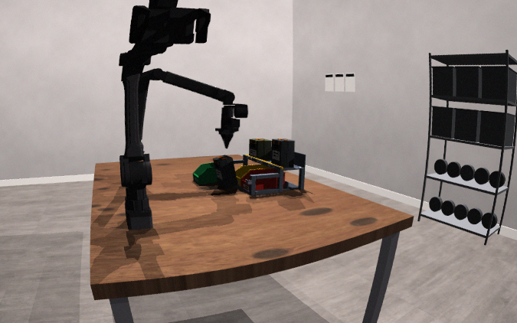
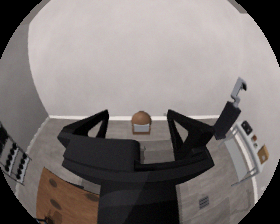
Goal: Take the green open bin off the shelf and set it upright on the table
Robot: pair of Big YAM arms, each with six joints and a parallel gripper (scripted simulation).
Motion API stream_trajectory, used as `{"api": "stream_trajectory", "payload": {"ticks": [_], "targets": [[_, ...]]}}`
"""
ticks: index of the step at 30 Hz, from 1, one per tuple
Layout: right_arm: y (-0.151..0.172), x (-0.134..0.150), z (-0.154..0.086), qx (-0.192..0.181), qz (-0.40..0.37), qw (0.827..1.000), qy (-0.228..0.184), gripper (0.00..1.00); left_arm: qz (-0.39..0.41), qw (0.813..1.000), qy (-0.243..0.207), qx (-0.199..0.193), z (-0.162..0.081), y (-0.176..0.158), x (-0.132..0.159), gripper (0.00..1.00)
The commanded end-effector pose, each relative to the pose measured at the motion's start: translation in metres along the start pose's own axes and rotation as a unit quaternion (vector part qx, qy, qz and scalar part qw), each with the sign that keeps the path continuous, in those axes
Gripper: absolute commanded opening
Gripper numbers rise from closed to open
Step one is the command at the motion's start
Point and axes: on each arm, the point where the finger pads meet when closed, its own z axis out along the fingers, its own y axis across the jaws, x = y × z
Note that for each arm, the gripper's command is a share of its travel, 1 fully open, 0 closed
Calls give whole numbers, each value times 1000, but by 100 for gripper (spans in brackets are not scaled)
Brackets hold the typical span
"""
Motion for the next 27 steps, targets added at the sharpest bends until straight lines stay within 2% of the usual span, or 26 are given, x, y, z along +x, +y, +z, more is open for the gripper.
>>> {"api": "stream_trajectory", "payload": {"ticks": [1, 24, 27], "targets": [[-5, -19, -7, 4, -4, 1000, -26, 100, -9, 1000, -2, -4, -8, 0, 5, 0], [-5, -19, -7, 4, -4, 1000, -26, 100, -10, 1000, -6, -24, -20, 14, 2, 0], [-5, -19, -7, 4, -4, 1000, -26, 100, -10, 1000, -1, 0, 10, 5, 4, 0]]}}
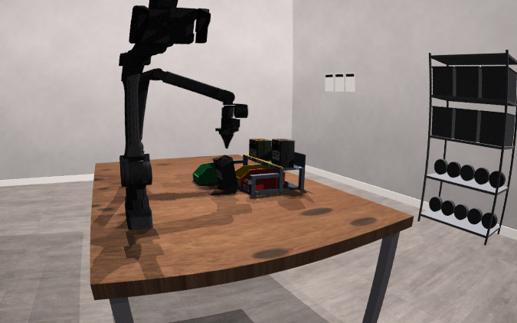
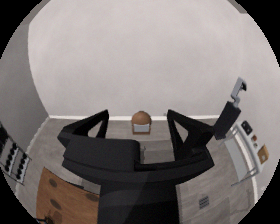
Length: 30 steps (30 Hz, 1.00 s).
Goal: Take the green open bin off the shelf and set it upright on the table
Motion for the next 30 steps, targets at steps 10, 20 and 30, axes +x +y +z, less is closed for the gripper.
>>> {"api": "stream_trajectory", "payload": {"ticks": [10, 20, 30], "targets": [[-5, -19, -7, 4, -4, 1000, -26, 100, -9, 1000, -5, -19, -3, 11, 2, 0], [-5, -19, -7, 4, -4, 1000, -26, 100, -1, 1000, -5, -29, -9, 22, 0, 43], [-5, -19, -7, 4, -4, 1000, -26, 100, -1, 1000, -5, -29, -7, 22, 0, 43]]}}
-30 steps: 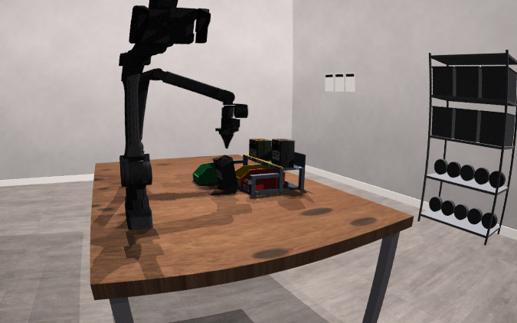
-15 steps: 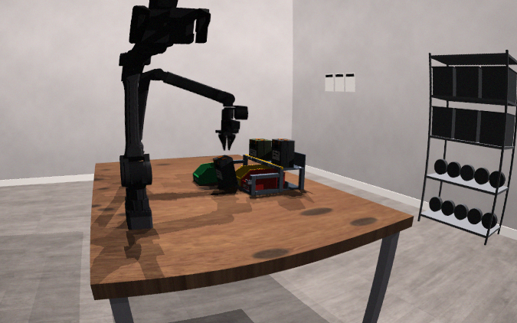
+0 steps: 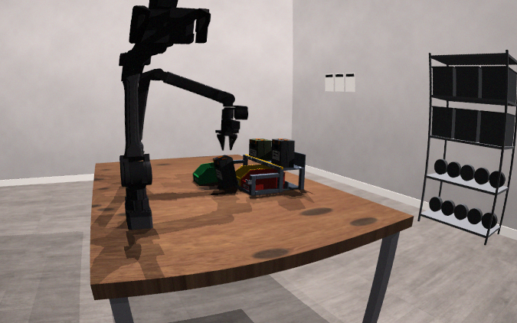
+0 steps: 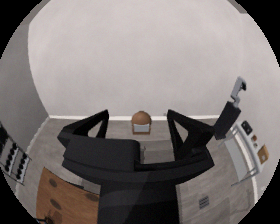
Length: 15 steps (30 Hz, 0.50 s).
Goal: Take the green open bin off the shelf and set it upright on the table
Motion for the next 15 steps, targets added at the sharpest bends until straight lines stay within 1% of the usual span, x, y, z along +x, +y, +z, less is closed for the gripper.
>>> {"api": "stream_trajectory", "payload": {"ticks": [1, 15], "targets": [[-5, -19, -7, 4, -4, 1000, -26, 100, -1, 1000, -5, -28, -16, 21, 0, 43], [-5, -19, -7, 4, -4, 1000, -26, 100, 0, 1000, -5, -28, -14, 22, -1, 43]]}}
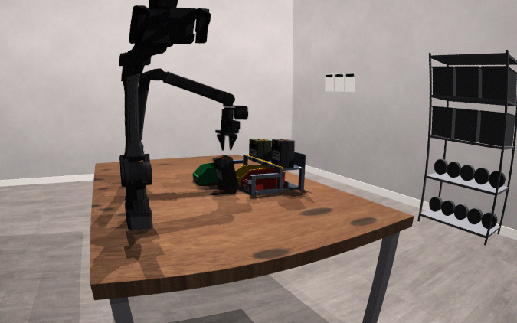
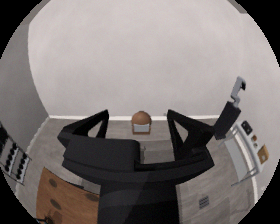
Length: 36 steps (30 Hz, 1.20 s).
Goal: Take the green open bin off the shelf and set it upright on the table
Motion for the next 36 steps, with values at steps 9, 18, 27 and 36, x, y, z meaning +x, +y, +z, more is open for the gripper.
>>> {"api": "stream_trajectory", "payload": {"ticks": [9, 18, 27, 36], "targets": [[-5, -19, -7, 4, -4, 1000, -26, 100, 0, 1000, -3, -21, -8, 19, 0, 43], [-5, -19, -7, 4, -4, 1000, -26, 100, 0, 1000, 1, -2, 10, 5, 2, 43], [-5, -19, -7, 4, -4, 1000, -26, 100, 0, 1000, 1, -1, 19, 5, 2, 43], [-5, -19, -7, 4, -4, 1000, -26, 100, 0, 1000, 1, -1, 31, 5, 2, 43]]}}
